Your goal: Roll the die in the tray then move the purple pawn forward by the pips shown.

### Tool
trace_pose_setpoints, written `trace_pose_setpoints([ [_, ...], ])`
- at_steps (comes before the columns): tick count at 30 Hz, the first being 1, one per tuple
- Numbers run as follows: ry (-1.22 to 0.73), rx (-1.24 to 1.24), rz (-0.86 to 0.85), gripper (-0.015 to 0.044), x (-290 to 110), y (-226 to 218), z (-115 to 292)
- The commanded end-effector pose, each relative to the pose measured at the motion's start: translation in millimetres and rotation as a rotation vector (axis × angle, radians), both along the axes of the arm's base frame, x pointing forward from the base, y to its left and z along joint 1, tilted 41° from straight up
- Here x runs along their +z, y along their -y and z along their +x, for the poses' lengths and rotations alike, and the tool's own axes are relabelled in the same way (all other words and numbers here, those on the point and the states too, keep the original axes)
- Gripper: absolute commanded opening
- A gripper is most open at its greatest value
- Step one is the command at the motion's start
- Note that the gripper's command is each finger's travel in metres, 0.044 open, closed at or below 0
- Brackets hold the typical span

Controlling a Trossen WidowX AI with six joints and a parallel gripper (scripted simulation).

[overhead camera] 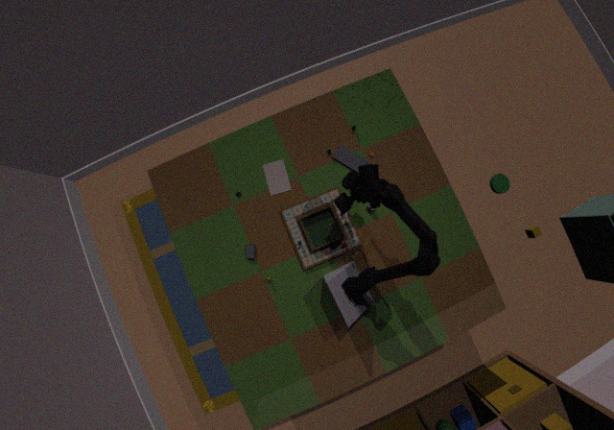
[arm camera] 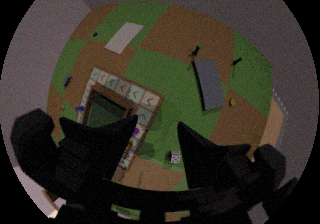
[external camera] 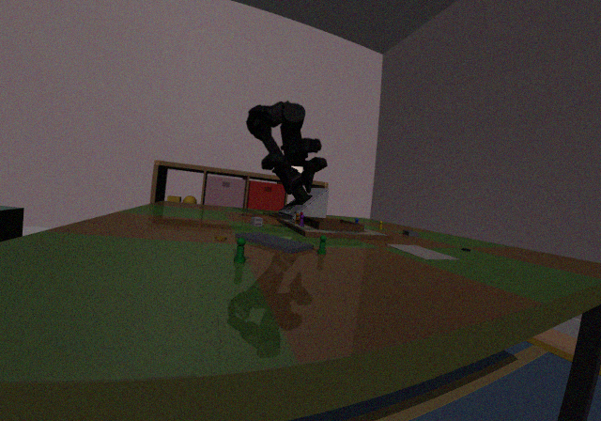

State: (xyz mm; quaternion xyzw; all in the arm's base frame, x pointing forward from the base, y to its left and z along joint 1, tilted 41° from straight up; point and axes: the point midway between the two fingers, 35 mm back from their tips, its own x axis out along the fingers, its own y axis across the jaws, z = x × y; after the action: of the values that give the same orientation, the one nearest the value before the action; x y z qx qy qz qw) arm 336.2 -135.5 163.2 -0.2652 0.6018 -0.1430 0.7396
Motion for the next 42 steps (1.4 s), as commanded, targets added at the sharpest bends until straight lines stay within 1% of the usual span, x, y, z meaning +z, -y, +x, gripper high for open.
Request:
trace_pose_setpoints([
  [1,-0.108,-0.057,-0.076,0.0275,6,41,-40],
  [5,-0.248,-0.127,-0.136,0.0275,11,80,-91],
  [7,-0.273,-0.139,-0.144,0.0275,12,85,-100],
  [15,-0.273,-0.139,-0.144,0.0275,11,86,-108],
  [18,-0.273,-0.139,-0.145,0.0275,2,94,-108],
  [42,-0.273,-0.139,-0.147,0.0275,-23,116,-111],
])
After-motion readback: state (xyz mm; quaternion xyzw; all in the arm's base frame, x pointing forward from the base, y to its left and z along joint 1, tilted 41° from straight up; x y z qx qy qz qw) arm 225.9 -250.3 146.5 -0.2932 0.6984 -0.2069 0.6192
